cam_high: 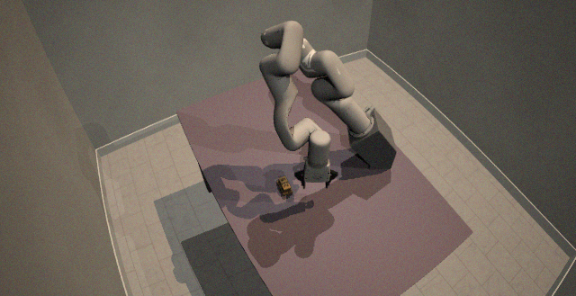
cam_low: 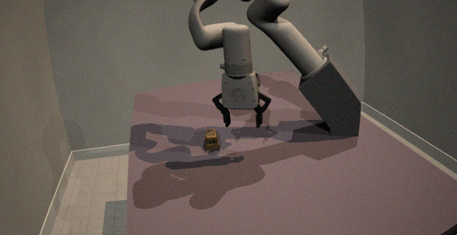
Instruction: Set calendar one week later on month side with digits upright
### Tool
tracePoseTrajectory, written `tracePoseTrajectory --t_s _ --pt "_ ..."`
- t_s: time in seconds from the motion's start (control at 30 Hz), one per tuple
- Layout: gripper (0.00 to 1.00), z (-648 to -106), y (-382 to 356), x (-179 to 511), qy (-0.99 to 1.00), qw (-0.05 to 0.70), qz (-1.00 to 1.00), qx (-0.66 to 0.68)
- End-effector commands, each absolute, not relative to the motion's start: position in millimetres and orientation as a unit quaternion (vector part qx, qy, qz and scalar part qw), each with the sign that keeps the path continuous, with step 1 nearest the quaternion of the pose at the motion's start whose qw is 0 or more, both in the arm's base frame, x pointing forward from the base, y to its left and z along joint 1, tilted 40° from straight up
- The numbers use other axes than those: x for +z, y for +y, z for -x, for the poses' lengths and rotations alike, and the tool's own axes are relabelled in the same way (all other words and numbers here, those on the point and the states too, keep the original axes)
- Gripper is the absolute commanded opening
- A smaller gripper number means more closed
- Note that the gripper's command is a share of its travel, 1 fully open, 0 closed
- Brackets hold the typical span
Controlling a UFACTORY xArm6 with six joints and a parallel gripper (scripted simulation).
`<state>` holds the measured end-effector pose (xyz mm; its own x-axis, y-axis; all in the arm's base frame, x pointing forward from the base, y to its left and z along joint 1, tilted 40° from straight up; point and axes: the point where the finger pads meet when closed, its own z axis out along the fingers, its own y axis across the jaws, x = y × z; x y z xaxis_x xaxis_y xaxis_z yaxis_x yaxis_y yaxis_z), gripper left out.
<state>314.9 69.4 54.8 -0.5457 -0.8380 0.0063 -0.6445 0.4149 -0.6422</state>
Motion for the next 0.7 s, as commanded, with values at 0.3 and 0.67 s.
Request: tracePoseTrajectory --t_s 0.3,0.67 --pt "1.0 -338.8 57.2 23.9 0.825 0.165 0.448 -0.303" --pt "1.0 -343.6 54.1 17.2 0.825 0.165 0.448 -0.303"
